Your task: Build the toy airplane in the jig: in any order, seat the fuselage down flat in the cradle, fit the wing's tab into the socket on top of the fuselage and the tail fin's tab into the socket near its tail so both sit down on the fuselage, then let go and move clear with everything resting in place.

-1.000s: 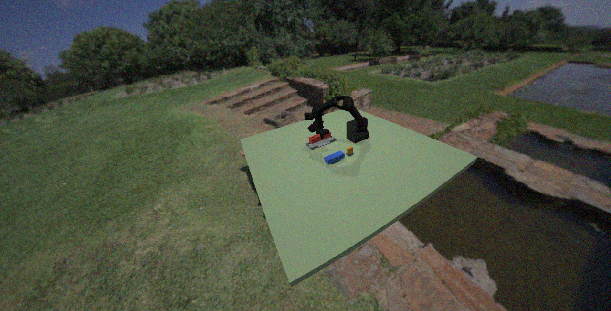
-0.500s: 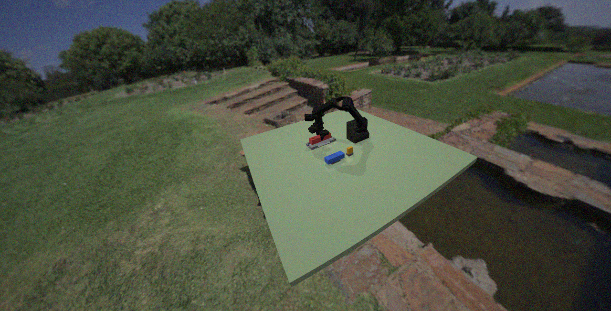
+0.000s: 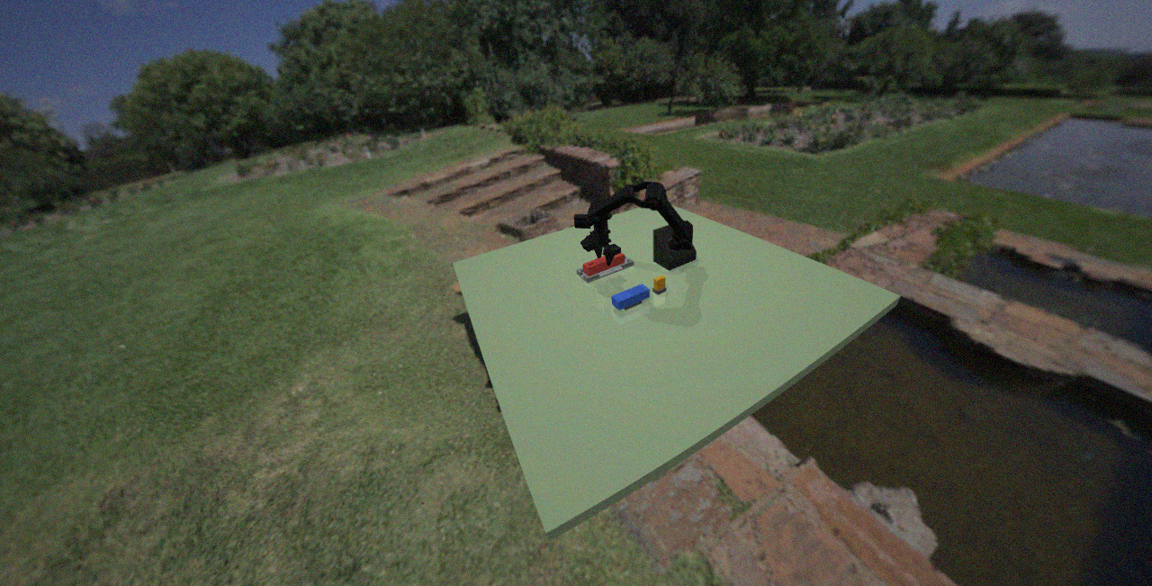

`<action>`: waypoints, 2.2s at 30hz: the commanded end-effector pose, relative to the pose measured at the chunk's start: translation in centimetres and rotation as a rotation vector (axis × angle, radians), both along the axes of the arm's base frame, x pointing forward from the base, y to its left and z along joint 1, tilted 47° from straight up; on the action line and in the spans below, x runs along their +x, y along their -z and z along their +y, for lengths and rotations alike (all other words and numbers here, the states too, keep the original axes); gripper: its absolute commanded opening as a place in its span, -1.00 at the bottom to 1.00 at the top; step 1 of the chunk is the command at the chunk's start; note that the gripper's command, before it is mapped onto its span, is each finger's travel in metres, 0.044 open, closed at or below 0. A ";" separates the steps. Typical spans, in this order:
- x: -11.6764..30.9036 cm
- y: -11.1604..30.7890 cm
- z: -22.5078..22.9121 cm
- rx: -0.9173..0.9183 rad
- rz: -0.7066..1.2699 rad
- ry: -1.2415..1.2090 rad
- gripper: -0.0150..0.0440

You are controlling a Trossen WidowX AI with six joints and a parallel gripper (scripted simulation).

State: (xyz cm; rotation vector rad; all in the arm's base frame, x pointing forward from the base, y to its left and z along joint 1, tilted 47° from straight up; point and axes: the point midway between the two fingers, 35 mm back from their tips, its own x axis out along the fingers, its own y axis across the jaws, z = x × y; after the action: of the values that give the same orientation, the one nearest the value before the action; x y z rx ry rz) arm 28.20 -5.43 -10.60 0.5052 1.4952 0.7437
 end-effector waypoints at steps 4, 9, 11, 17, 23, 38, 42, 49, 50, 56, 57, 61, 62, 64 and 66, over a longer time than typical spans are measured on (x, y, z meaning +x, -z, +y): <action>0.0 0.0 0.0 -0.001 -0.001 -0.001 1.00; 0.6 -1.6 -2.0 -0.004 -0.001 0.002 1.00; 0.9 -4.1 -4.6 -0.005 0.001 0.005 1.00; 0.9 -7.3 -7.8 -0.003 0.003 0.007 1.00; 1.0 -7.3 -8.0 -0.004 0.014 0.018 1.00; 5.0 -22.4 8.2 -0.018 0.022 0.039 1.00; 3.6 -26.2 12.8 0.009 0.026 0.029 1.00; 3.5 -26.4 13.0 0.011 0.027 0.028 1.00; 3.5 -26.2 13.2 0.011 0.027 0.028 1.00; 3.1 -23.5 16.1 0.013 0.026 0.028 1.00; 3.1 -23.5 16.1 0.013 0.026 0.028 1.00; 3.0 -22.6 17.1 0.013 0.026 0.028 1.00; 3.0 -22.5 17.2 0.014 0.026 0.028 1.00; 3.0 -22.4 17.3 0.013 0.026 0.028 1.00; 3.0 -22.2 17.5 0.013 0.026 0.028 1.00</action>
State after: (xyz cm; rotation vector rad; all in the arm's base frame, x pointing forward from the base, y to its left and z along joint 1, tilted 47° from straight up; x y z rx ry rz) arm 31.33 11.84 11.90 0.5389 1.5008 0.7302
